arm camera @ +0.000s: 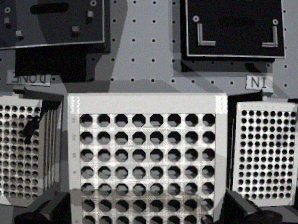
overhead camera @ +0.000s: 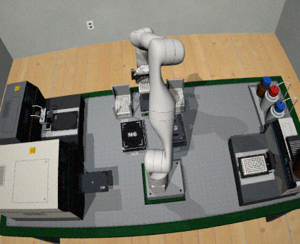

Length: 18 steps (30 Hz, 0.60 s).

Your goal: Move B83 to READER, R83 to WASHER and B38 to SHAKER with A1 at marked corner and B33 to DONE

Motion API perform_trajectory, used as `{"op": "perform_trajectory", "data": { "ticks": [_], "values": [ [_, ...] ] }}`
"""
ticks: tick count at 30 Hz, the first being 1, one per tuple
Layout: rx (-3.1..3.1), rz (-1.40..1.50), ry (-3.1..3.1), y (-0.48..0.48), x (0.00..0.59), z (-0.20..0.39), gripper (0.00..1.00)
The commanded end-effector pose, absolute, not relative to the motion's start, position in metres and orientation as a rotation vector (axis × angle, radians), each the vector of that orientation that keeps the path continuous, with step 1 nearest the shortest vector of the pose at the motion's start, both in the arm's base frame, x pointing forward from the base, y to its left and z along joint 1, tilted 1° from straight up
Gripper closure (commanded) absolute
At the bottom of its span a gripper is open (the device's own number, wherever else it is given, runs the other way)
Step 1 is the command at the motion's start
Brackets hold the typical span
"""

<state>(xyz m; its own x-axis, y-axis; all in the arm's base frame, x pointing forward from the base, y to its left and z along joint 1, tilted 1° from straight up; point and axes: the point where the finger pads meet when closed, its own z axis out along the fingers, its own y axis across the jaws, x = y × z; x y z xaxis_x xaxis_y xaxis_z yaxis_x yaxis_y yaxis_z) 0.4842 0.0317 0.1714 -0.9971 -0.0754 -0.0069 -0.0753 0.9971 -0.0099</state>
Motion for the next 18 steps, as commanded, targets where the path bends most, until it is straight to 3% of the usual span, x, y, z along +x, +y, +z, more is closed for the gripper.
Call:
{"op": "perform_trajectory", "data": {
  "ticks": [1,18],
  "values": [
    [-0.118,-0.015,3.13,0.032,0.485,0.174,0.06],
    [0.046,-0.014,3.132,0.049,0.46,0.174,0.06]
  ]
}}
